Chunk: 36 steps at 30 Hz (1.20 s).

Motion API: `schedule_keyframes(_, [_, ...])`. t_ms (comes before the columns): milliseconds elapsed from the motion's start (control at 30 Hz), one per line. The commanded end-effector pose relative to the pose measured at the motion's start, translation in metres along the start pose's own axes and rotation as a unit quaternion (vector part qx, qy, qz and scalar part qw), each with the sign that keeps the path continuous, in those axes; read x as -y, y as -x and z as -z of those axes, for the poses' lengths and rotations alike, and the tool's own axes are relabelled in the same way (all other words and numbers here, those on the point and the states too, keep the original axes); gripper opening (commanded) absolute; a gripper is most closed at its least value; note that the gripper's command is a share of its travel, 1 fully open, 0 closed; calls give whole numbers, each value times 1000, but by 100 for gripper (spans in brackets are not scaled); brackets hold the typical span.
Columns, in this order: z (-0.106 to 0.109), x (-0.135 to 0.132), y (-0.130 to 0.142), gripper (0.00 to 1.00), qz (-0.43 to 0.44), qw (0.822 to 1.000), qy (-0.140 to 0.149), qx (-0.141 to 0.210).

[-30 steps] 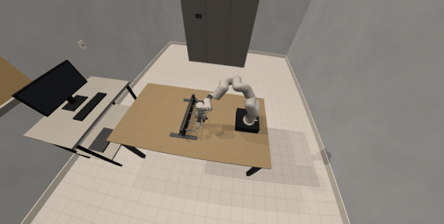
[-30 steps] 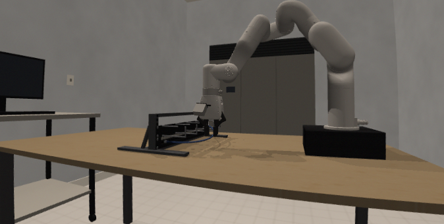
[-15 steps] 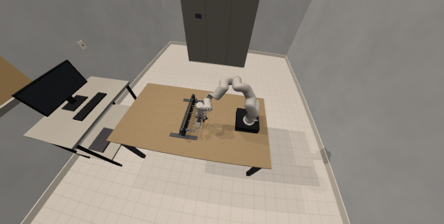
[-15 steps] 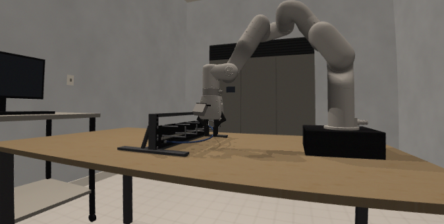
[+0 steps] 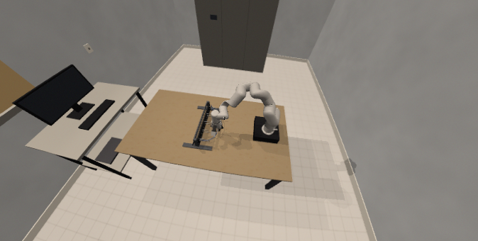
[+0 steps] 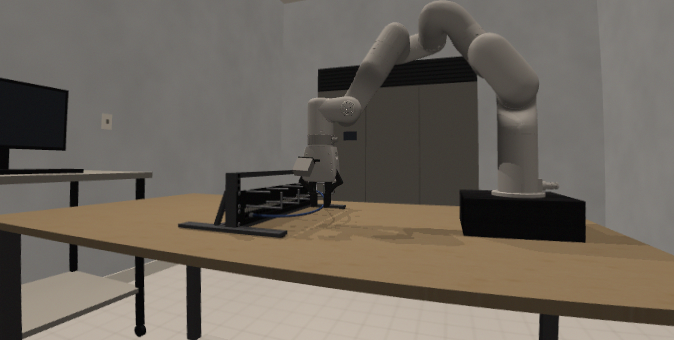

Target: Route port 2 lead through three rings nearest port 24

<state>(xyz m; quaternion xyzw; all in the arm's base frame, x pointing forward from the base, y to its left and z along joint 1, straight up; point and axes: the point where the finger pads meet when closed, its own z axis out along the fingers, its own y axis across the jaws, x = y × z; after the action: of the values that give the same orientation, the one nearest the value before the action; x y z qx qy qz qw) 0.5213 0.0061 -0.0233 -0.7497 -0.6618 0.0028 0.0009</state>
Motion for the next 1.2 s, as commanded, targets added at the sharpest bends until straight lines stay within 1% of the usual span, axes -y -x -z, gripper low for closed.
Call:
schedule_keyframes(0, [0, -2, 0, 33, 0, 1000, 2, 0])
schedule_keyframes(1167, [-16, -2, 0, 33, 0, 1000, 2, 0])
